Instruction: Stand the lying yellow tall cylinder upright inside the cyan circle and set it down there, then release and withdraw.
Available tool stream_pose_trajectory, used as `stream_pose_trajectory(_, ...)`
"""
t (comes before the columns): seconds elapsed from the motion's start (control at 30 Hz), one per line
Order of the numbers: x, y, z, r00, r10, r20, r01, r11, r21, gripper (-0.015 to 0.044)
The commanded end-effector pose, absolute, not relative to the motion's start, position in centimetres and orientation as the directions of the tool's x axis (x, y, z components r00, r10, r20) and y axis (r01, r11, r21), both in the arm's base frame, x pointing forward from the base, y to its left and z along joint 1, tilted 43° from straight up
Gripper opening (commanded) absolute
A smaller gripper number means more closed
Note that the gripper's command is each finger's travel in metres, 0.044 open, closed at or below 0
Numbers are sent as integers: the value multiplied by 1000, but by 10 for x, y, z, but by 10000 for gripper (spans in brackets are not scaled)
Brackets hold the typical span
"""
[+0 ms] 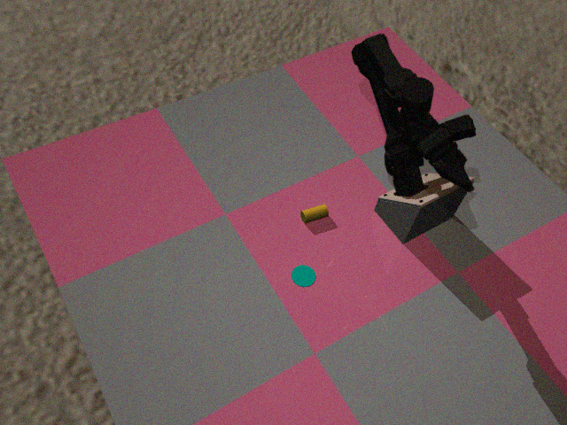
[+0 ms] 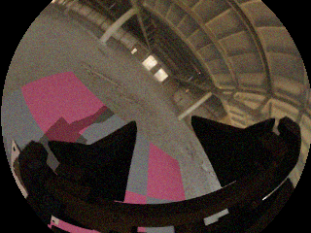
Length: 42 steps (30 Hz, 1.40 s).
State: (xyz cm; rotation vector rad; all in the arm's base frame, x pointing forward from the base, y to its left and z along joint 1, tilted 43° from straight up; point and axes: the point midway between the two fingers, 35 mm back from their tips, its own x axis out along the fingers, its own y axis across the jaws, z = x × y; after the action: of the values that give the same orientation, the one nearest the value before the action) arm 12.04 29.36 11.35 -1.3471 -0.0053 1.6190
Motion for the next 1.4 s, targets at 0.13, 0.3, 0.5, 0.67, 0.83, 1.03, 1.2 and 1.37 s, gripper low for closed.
stream_pose_trajectory(0.13, 186, 237, 93, 289, 395, -872, -930, -100, -354, 309)
stream_pose_trajectory(0.3, 216, 188, 85, 340, 180, -923, -925, 242, -293, 309)
stream_pose_trajectory(0.5, 239, 125, 83, 326, -88, -941, -736, 601, -311, 309)
stream_pose_trajectory(0.67, 247, 71, 87, 260, -297, -919, -474, 789, -390, 309)
stream_pose_trajectory(0.83, 246, 18, 97, 156, -480, -863, -176, 847, -502, 309)
stream_pose_trajectory(1.03, 237, -40, 116, 1, -650, -760, 158, 750, -642, 309)
stream_pose_trajectory(1.2, 234, -53, 121, -39, -684, -728, 230, 703, -673, 309)
stream_pose_trajectory(1.37, 237, -63, 108, -39, -680, -732, 230, 707, -669, 309)
